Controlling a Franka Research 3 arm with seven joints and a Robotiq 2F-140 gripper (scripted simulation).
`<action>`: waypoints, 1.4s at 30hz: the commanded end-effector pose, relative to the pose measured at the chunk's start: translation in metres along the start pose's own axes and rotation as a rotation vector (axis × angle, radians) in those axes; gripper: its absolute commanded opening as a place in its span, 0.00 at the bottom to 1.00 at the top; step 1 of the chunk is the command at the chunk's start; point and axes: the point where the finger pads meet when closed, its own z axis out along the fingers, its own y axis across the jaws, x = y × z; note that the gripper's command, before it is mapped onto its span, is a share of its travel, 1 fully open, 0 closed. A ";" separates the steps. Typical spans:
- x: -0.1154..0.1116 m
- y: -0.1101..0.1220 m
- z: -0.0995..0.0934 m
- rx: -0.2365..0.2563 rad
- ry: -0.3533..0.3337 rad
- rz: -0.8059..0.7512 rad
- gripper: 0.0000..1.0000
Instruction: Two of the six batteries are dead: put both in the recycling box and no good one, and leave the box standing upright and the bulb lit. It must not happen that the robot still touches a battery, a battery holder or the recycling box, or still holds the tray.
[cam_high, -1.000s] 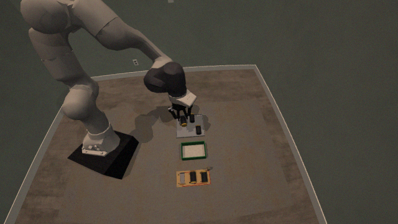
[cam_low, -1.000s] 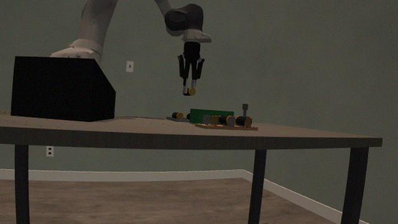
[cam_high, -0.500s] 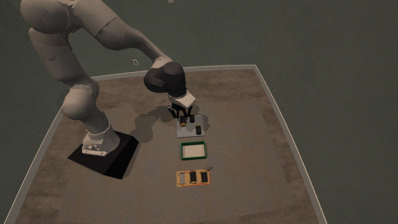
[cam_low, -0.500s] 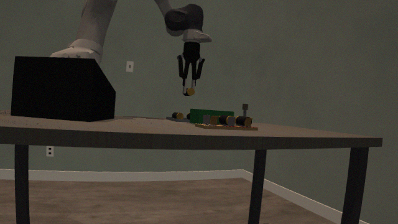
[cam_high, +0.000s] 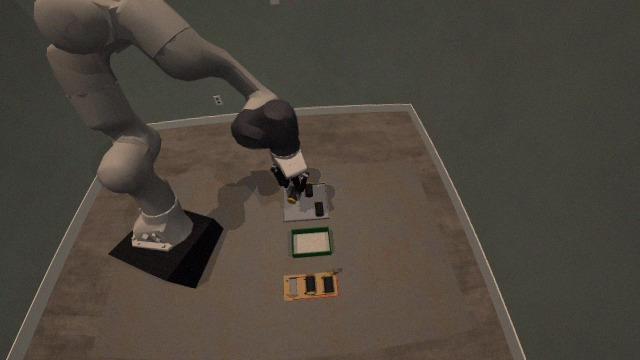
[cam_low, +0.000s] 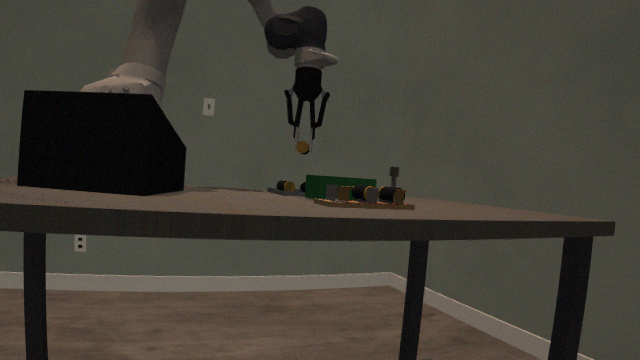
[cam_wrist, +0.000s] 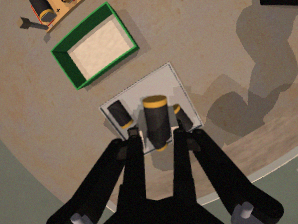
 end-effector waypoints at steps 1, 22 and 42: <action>-0.001 0.000 -0.001 -0.001 -0.002 0.431 0.16; -0.001 0.000 -0.001 -0.002 -0.002 1.739 0.16; -0.001 0.000 -0.001 -0.003 -0.001 2.608 0.16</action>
